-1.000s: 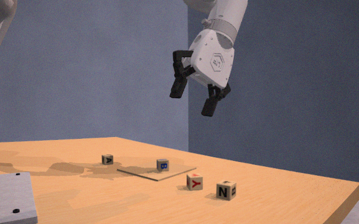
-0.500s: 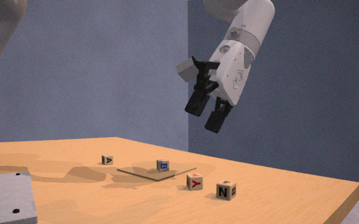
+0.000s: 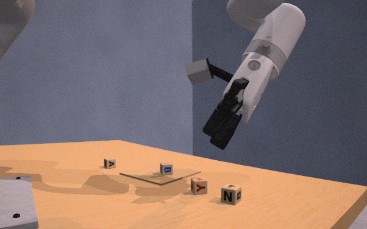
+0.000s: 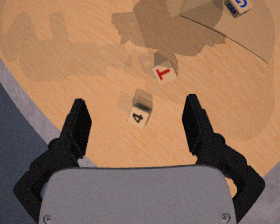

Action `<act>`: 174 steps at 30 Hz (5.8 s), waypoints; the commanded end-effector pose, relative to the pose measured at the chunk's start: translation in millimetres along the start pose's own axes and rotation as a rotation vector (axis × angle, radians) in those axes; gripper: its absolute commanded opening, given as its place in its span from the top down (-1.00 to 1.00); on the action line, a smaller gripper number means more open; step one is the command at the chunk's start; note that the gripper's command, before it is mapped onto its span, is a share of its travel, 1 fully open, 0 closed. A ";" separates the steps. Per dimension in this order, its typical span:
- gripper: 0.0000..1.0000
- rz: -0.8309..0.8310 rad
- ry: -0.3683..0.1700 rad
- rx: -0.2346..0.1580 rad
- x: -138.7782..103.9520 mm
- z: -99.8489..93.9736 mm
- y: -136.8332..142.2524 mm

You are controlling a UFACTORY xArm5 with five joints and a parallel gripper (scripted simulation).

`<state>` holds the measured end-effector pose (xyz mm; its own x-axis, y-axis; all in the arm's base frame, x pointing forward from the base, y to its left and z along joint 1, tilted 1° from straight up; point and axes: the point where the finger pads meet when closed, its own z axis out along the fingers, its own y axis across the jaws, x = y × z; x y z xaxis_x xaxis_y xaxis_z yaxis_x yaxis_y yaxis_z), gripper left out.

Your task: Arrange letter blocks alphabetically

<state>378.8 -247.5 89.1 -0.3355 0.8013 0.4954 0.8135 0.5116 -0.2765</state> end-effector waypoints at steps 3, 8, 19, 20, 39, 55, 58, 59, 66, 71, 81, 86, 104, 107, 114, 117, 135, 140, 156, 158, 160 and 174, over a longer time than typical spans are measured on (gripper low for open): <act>-1.00 -0.061 0.018 -0.001 -6.4 2.6 -4.5; -1.00 -0.069 0.020 -0.001 -7.3 3.3 -5.2; -1.00 -0.071 0.021 -0.001 -7.5 3.4 -5.3; -1.00 -0.071 0.021 -0.001 -7.5 3.4 -5.3; -1.00 -0.071 0.021 -0.001 -7.5 3.4 -5.3; -1.00 -0.071 0.021 -0.001 -7.5 3.4 -5.3; -1.00 -0.077 0.013 -0.002 -6.1 2.7 -3.7; -1.00 -0.077 0.013 -0.002 -6.1 2.7 -3.7; -1.00 -0.212 -0.160 -0.023 31.4 -10.7 31.9; -1.00 -0.304 -0.271 -0.040 59.1 -15.4 52.1; -1.00 -0.476 -0.461 -0.079 112.3 -15.9 81.1; -1.00 -0.573 -0.561 -0.105 142.4 -11.9 92.9; -1.00 -0.604 -0.592 -0.114 151.6 -10.2 95.9; -1.00 -0.609 -0.592 -0.113 151.6 -10.1 95.9; -1.00 -0.656 -0.596 -0.098 151.2 -9.4 96.2; -1.00 -0.720 -0.602 -0.079 150.7 -8.6 96.6; -1.00 -1.224 -0.629 0.082 146.7 -1.7 99.5; -1.00 -1.367 -0.631 0.130 145.6 0.3 100.3; -1.00 -1.803 -0.624 0.287 142.3 6.3 102.7; -1.00 -1.860 -0.621 0.308 141.9 7.1 103.0; -1.00 -1.888 -0.620 0.319 141.7 7.5 103.2; -1.00 -2.292 -0.584 0.479 138.6 13.3 105.3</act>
<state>410.5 -78.3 118.1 -0.3784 -0.9256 0.0029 -0.9255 0.3784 0.0140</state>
